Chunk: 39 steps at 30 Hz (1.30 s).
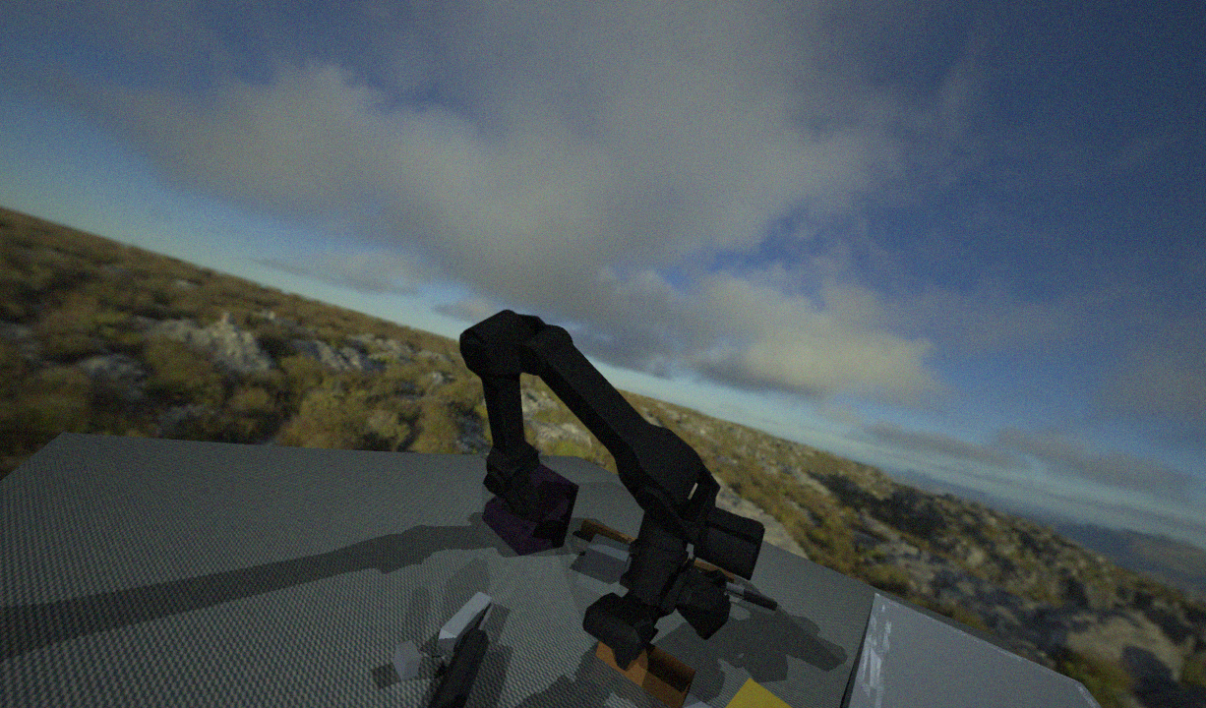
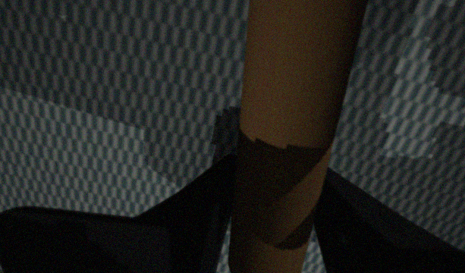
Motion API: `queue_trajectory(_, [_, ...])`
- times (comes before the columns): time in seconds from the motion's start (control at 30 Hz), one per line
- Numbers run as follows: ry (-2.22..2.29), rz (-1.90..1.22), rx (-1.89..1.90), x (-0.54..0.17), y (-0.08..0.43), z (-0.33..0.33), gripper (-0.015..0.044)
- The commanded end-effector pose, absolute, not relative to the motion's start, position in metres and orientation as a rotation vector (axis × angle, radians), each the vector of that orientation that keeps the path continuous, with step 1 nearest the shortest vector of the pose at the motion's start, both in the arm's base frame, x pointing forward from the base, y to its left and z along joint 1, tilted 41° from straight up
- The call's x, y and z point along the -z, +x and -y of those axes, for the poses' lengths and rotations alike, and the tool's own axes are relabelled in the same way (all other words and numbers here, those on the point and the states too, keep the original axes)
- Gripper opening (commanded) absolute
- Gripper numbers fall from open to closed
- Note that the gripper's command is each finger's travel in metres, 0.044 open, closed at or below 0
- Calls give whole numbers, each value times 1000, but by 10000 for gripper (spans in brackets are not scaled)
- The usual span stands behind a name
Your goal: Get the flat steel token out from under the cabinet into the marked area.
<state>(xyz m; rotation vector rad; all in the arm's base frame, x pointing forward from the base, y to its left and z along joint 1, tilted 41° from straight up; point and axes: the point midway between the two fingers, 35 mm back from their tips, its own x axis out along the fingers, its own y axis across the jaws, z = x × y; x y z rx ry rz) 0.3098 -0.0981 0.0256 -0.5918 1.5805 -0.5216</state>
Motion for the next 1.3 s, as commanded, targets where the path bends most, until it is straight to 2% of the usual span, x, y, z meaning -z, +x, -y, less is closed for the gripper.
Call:
queue_trajectory(0.0, [-596,-1588,519,-26,302,99,0])
queue_trajectory(1.27, [-597,-1591,518,-31,258,101,0])
